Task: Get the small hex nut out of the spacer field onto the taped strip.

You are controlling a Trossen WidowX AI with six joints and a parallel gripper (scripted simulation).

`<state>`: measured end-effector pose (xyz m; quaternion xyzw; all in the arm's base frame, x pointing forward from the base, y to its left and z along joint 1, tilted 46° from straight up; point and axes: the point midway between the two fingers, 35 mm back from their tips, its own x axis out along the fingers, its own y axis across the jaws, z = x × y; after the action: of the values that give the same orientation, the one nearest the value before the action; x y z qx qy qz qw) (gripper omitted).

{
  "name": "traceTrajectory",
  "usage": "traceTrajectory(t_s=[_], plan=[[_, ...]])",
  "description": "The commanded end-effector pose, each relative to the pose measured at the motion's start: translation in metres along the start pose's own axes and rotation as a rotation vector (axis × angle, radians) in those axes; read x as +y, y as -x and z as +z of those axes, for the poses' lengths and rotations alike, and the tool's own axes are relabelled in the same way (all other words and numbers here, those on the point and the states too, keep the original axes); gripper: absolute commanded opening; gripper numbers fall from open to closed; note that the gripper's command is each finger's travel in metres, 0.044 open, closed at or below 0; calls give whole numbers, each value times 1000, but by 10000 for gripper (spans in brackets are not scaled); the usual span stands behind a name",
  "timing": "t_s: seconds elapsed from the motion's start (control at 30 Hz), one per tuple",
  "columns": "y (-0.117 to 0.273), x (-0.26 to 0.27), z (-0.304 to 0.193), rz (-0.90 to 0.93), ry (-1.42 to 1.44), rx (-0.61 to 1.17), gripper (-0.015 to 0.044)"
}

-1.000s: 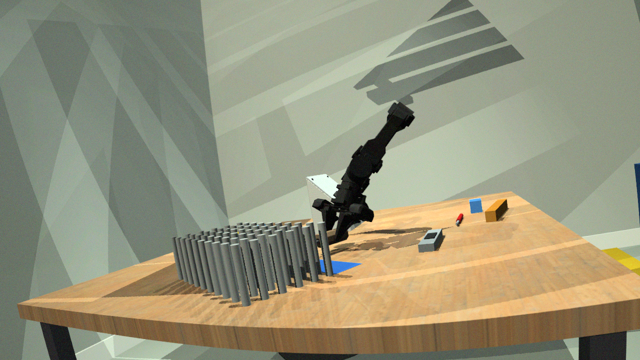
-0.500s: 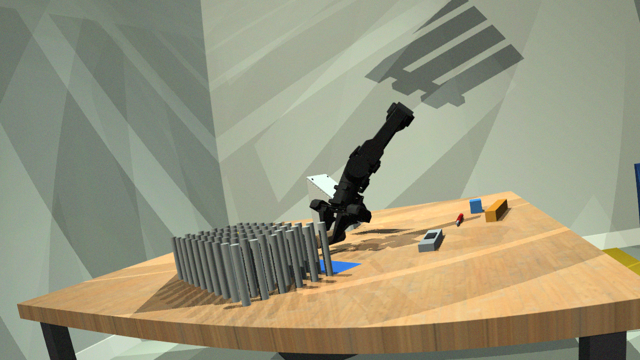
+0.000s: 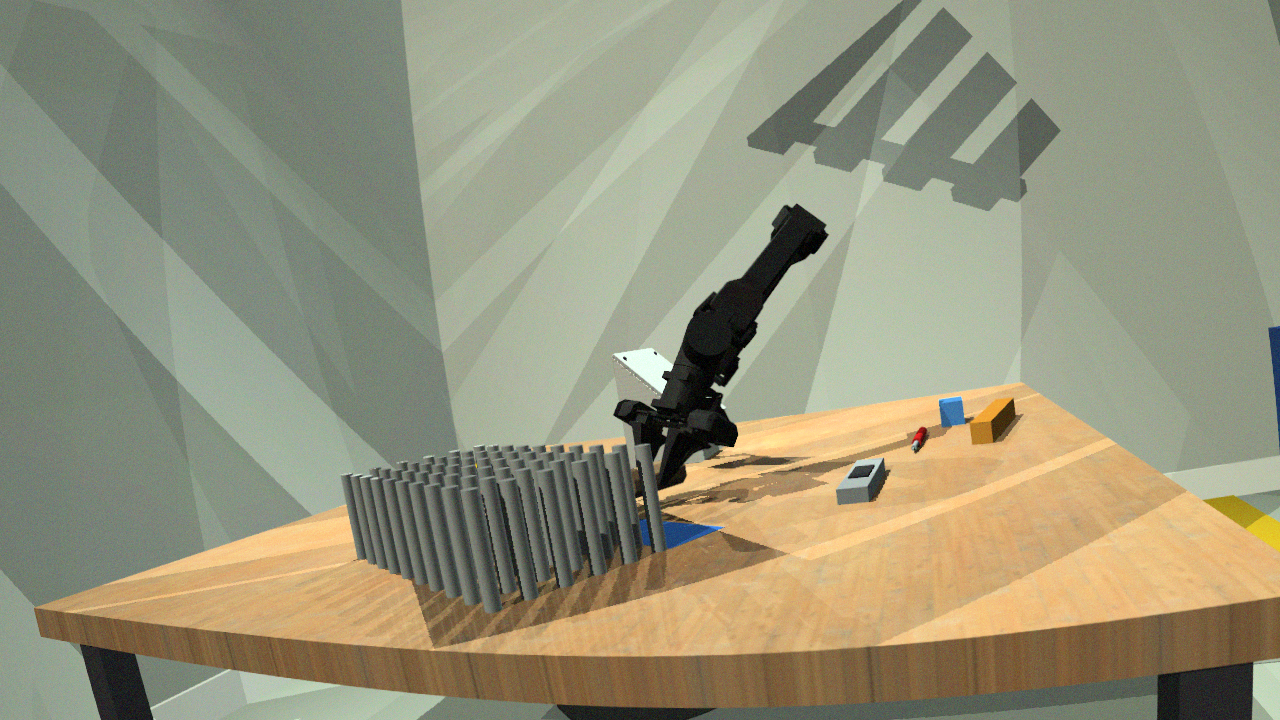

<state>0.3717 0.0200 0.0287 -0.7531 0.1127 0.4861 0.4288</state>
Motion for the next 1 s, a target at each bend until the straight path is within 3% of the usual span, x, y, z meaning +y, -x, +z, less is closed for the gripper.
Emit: traceTrajectory(t_s=[0.0, 0.97], plan=[[0, -1, -5, -5, 3, 9, 0], [-11, -1, -22, -5, 3, 10, 0]])
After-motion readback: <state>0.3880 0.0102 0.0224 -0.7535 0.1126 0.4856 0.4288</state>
